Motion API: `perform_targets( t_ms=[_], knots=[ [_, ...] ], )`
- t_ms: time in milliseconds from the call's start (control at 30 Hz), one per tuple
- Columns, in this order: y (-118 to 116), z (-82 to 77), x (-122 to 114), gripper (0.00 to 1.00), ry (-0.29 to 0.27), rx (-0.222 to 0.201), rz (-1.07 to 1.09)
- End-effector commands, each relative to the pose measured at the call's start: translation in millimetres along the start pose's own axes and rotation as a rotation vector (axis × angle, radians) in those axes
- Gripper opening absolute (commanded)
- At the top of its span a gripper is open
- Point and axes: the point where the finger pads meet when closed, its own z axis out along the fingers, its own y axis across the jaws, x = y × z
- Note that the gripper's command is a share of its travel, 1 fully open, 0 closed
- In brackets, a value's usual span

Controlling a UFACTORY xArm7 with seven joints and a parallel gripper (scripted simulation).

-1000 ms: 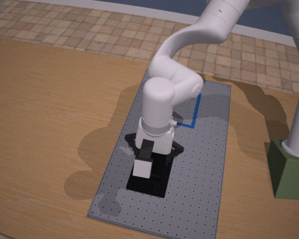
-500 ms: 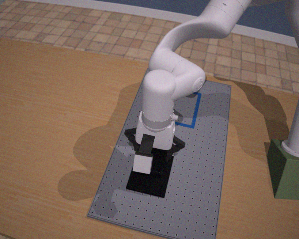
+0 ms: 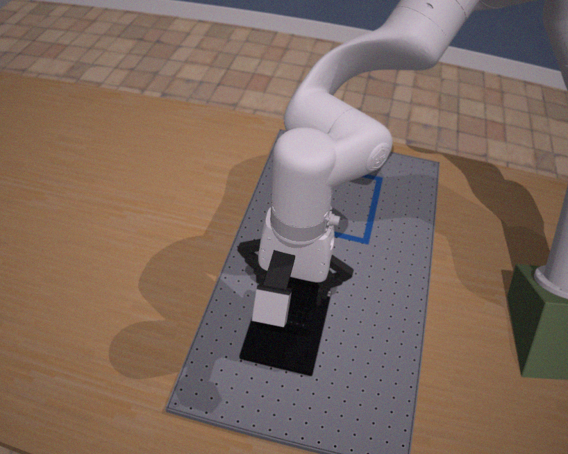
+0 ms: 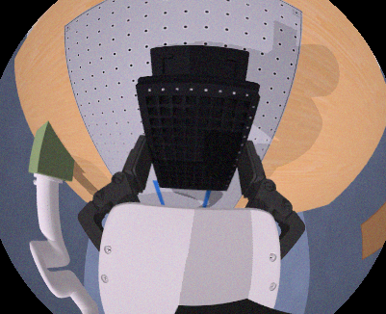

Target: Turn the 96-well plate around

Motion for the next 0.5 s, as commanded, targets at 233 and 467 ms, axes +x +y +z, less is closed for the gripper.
perform_targets(
  t_ms=[233,467],
  knots=[
    [0,-1.0,-26,0.0,0.002,-0.004,0.012],
    [-3,-0.1,-50,0.0,0.002,-0.005,0.012]
  ],
)
